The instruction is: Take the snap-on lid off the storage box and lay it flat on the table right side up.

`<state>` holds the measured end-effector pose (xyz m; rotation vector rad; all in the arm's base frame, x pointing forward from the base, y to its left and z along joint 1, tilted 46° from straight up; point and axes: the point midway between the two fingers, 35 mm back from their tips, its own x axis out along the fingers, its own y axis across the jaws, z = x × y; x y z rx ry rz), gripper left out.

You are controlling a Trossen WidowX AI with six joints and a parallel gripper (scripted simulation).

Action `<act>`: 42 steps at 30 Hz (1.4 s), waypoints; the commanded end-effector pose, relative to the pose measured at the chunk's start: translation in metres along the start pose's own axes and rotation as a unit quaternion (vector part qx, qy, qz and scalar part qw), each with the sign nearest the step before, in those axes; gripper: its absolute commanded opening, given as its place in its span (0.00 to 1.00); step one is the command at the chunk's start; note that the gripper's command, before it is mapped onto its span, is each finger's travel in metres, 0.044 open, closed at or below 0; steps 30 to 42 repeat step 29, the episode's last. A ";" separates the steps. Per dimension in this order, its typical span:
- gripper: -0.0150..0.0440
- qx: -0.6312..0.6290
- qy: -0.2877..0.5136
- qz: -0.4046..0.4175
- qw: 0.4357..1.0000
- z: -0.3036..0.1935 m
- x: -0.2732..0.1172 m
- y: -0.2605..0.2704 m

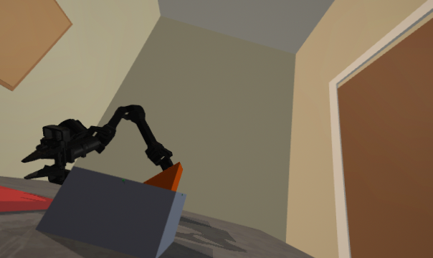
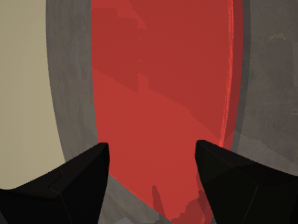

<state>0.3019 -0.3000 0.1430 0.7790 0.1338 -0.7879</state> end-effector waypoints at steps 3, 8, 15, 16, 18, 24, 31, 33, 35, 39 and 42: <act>0.85 -0.002 -0.002 -0.001 1.000 0.000 -0.004 -0.003; 1.00 -0.002 -0.001 -0.001 1.000 0.000 -0.011 -0.010; 1.00 -0.002 -0.001 -0.001 1.000 0.000 -0.022 -0.019; 1.00 -0.002 -0.001 -0.001 1.000 0.000 -0.024 -0.020; 1.00 -0.002 -0.001 -0.001 1.000 0.000 -0.027 -0.023; 1.00 -0.003 -0.001 -0.001 1.000 0.000 -0.036 -0.030; 1.00 -0.003 -0.001 -0.002 1.000 0.000 -0.043 -0.037; 1.00 -0.003 -0.001 -0.002 1.000 0.000 -0.043 -0.037; 1.00 -0.003 -0.001 -0.002 1.000 0.000 -0.043 -0.037; 1.00 -0.003 -0.001 -0.002 1.000 0.000 -0.043 -0.037; 1.00 -0.003 -0.001 -0.002 1.000 0.000 -0.043 -0.037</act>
